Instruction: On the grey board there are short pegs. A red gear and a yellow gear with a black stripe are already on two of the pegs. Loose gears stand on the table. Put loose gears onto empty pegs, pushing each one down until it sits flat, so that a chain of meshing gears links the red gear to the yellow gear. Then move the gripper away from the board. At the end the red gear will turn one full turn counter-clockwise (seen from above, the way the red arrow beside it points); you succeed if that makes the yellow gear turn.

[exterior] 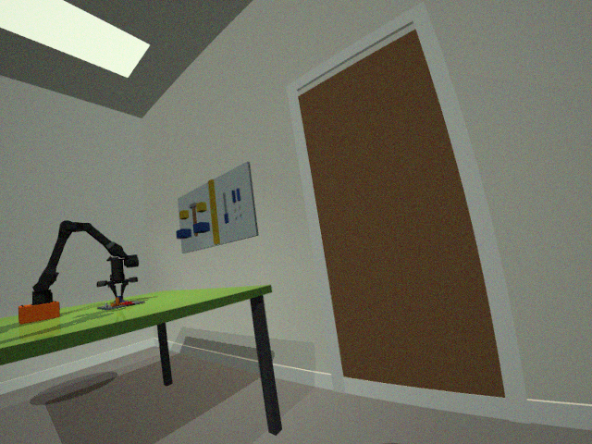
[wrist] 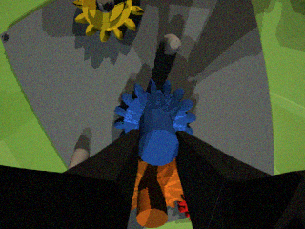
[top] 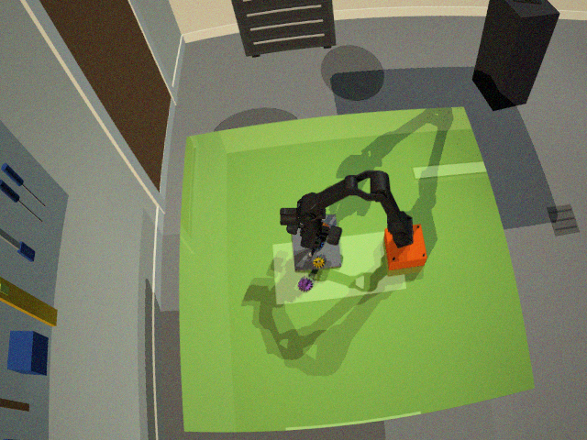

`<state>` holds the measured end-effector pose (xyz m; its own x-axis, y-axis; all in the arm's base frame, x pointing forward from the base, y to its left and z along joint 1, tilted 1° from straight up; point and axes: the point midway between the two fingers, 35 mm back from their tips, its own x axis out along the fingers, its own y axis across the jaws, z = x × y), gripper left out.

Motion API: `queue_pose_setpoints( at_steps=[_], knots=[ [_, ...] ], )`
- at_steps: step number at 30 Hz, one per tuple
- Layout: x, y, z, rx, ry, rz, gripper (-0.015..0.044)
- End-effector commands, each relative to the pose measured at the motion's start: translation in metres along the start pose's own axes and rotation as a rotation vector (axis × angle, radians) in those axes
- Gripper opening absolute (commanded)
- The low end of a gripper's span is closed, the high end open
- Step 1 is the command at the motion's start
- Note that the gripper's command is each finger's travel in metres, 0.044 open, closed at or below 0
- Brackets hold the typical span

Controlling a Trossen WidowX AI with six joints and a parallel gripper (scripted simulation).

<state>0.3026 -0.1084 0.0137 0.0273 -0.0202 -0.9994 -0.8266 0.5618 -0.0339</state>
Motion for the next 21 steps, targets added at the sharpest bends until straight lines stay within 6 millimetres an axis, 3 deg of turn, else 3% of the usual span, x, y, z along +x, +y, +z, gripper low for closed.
queue_pose_setpoints(
  at_steps=[1, 9, 14, 18, 21],
  knots=[
    [0.001, 0.000, 0.000, -0.082, 0.001, -0.002, 0.0000],
    [0.003, 0.000, -0.001, -0.215, 0.001, -0.002, 0.0000],
    [0.001, 0.000, -0.001, -0.163, 0.001, -0.002, 0.0131],
    [-0.002, 0.000, -0.001, -0.099, 0.001, -0.002, 0.0140],
    [-0.015, -0.001, 0.000, -0.076, 0.001, -0.002, 0.0140]
  ],
)
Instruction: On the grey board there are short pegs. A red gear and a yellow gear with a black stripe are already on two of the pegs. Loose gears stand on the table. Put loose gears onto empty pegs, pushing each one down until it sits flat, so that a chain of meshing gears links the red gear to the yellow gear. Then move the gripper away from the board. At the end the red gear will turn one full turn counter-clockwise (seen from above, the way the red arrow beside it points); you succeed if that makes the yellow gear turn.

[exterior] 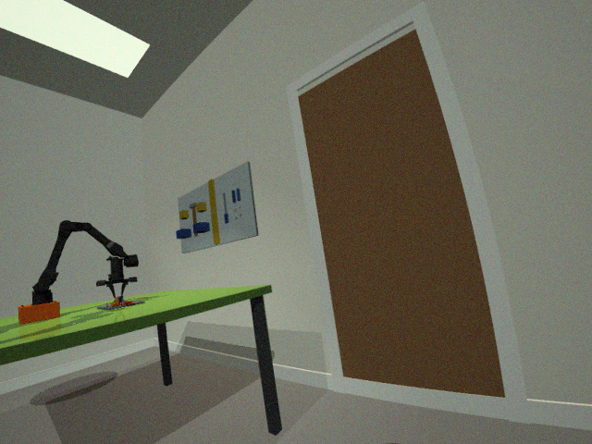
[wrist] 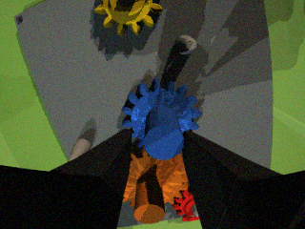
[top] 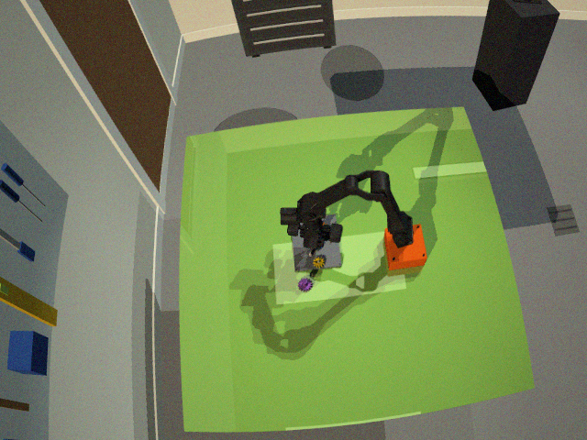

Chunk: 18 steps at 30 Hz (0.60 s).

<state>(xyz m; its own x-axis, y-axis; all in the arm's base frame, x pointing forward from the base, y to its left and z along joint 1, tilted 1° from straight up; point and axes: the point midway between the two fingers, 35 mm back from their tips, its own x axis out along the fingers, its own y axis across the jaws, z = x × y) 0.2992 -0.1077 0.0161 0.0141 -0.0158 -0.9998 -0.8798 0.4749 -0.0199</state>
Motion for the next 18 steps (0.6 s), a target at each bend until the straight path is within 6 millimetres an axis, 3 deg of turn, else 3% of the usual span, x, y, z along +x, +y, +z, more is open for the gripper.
queue_pose_setpoints(
  at_steps=[1, 4, 7, 9, 13, 18],
  knots=[
    [-0.020, -0.004, 0.001, 0.038, -0.002, -0.016, 0.0140],
    [-0.043, -0.003, 0.001, 0.076, -0.002, -0.016, 0.0140],
    [-0.044, -0.003, 0.001, 0.079, -0.002, -0.016, 0.0140],
    [-0.038, -0.005, 0.010, 0.097, -0.004, -0.015, 0.0192],
    [-0.039, -0.013, 0.072, 0.284, -0.012, -0.015, 0.0298],
    [-0.039, -0.007, 0.154, 0.518, -0.021, -0.011, 0.0429]
  ],
)
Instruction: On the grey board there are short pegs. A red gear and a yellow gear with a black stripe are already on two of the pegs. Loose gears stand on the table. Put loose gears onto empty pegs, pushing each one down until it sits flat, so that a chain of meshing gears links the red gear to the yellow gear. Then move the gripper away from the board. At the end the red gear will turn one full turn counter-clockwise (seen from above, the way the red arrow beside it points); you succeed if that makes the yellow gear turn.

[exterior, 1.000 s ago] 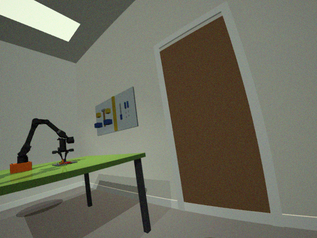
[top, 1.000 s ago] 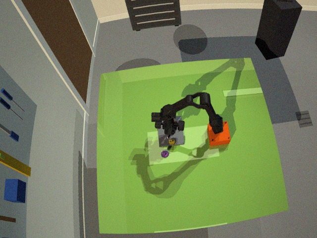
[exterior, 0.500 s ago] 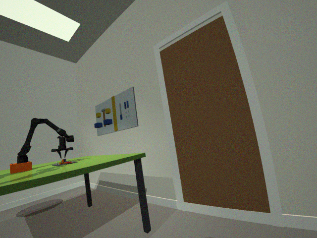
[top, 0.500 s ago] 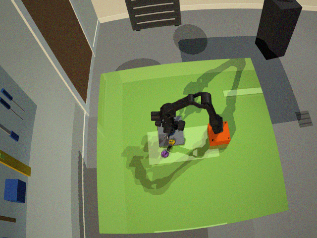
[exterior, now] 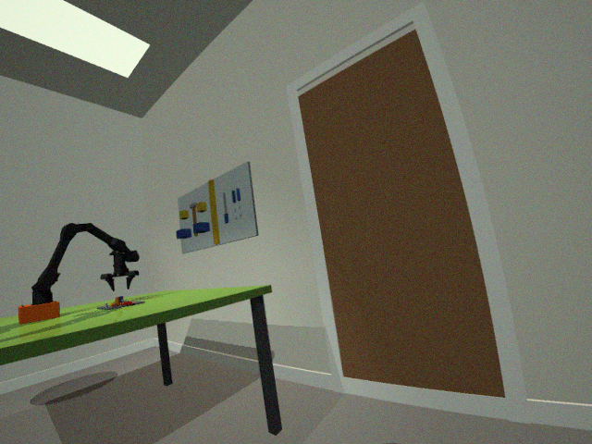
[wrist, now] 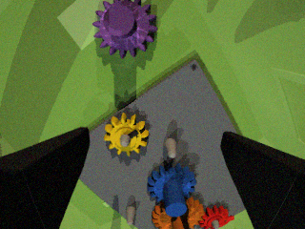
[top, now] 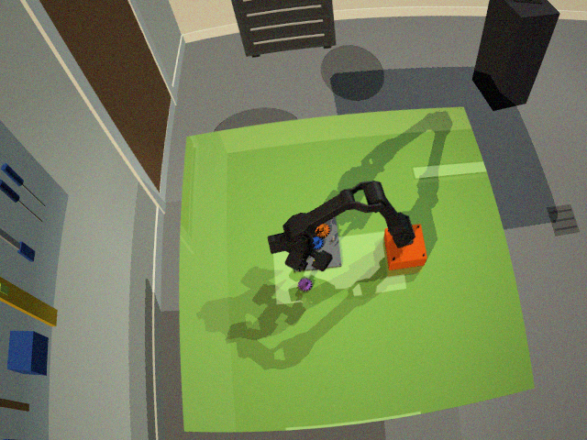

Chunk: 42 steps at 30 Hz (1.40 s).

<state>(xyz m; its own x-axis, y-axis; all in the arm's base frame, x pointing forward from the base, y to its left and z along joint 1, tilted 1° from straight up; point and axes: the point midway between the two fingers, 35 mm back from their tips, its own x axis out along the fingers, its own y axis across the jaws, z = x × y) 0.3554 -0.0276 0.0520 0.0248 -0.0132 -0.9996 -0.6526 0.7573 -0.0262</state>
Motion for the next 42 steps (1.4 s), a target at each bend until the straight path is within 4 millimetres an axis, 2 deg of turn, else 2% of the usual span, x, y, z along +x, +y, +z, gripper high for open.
queue_pose_setpoints(
  at_steps=[1, 10, 17, 40, 42],
  knots=[
    [-0.002, 0.029, 0.059, 0.178, -0.013, -0.002, 0.0440],
    [-0.002, 0.028, 0.063, 0.186, -0.013, -0.002, 0.0440],
    [0.021, 0.028, 0.063, 0.186, -0.013, -0.002, 0.0440],
    [0.048, 0.027, 0.063, 0.186, -0.013, -0.002, 0.0440],
    [0.048, 0.027, 0.063, 0.186, -0.013, -0.002, 0.0387]
  ],
)
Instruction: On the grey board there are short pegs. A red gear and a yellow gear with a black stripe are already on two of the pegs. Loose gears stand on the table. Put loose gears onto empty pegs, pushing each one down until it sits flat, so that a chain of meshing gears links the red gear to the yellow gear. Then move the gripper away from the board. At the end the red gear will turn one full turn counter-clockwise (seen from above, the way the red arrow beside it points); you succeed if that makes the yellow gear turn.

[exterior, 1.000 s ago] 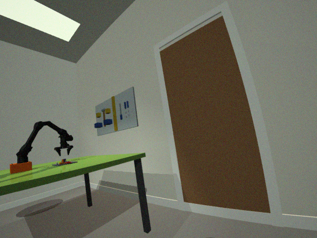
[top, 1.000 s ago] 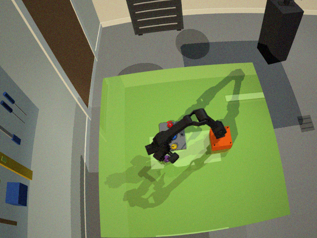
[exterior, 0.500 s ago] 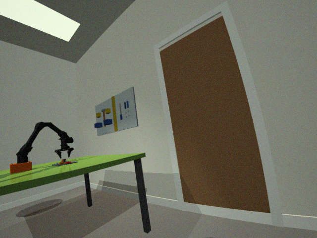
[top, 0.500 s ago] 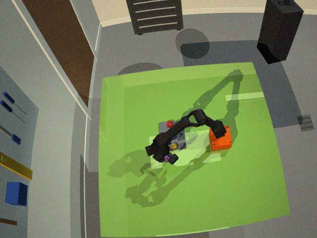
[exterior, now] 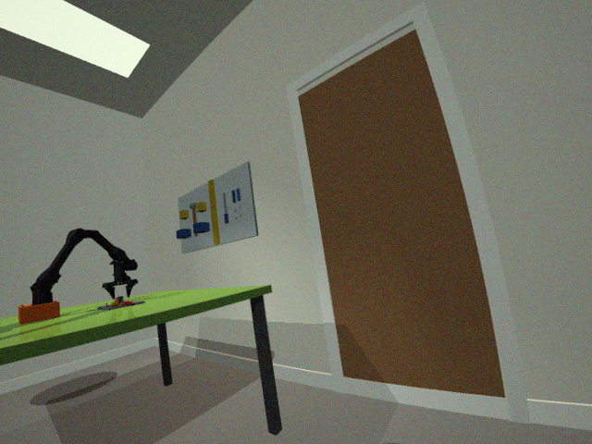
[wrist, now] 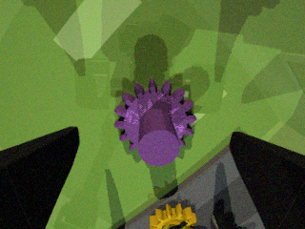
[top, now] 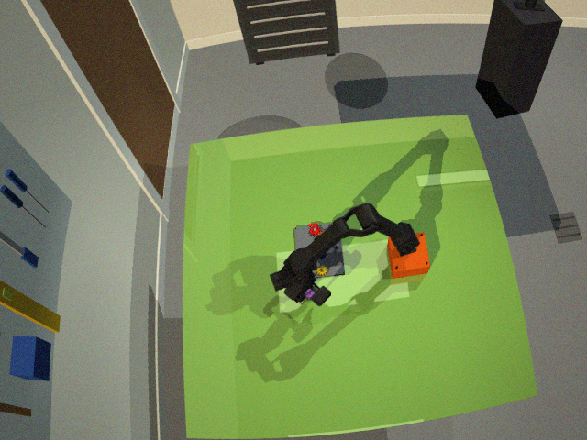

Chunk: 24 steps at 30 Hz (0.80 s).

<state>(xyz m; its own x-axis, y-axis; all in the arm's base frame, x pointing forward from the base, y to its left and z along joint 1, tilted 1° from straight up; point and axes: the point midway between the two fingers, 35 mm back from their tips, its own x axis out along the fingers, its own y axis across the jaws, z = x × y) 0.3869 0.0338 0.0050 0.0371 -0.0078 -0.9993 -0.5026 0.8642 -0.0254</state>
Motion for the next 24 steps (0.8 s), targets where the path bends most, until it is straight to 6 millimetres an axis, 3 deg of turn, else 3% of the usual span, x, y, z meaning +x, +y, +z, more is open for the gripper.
queue_pose_setpoints(
  at_steps=[1, 12, 20, 24],
  knots=[
    [0.0012, 0.0002, -0.0003, 0.002, 0.000, 0.000, 0.0361],
    [0.0012, 0.0002, -0.0003, 0.002, 0.000, 0.000, 0.0072],
    [0.0008, -0.0001, 0.0000, 0.002, -0.002, -0.001, 0.0000],
    [-0.0076, -0.0045, 0.0068, 0.002, -0.040, -0.027, 0.0000]
  ],
)
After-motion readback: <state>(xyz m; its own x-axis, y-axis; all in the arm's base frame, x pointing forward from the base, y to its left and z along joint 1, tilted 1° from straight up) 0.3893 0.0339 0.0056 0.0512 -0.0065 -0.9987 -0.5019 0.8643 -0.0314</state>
